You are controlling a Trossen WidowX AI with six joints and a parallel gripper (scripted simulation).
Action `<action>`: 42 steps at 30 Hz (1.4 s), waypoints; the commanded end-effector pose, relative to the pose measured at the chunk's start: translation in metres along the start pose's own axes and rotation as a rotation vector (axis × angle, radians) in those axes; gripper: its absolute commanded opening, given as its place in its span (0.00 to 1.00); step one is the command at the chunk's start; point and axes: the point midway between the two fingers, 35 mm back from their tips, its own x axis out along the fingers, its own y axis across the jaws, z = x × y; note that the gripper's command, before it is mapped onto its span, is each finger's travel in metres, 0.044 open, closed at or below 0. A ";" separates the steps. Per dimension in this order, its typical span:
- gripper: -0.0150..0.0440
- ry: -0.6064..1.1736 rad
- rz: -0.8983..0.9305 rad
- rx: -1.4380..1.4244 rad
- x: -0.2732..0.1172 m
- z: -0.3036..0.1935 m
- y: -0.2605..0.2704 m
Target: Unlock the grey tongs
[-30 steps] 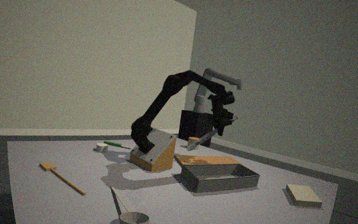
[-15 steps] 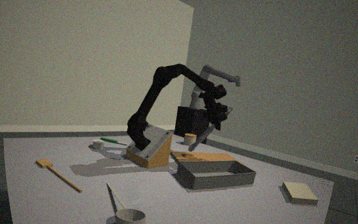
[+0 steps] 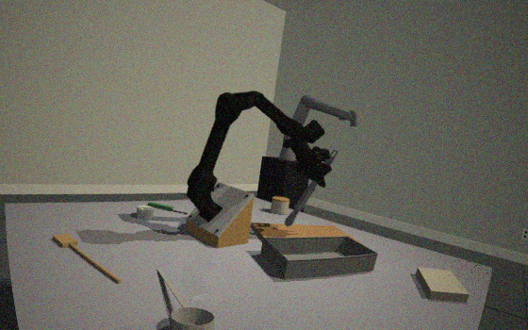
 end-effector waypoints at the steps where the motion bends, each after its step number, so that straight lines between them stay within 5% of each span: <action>1: 0.00 -0.068 -0.006 -0.005 -0.008 0.002 -0.001; 29: 0.00 -0.472 -0.032 0.005 -0.058 -0.013 -0.011; 42: 0.00 -0.482 -0.033 0.006 -0.060 -0.013 -0.011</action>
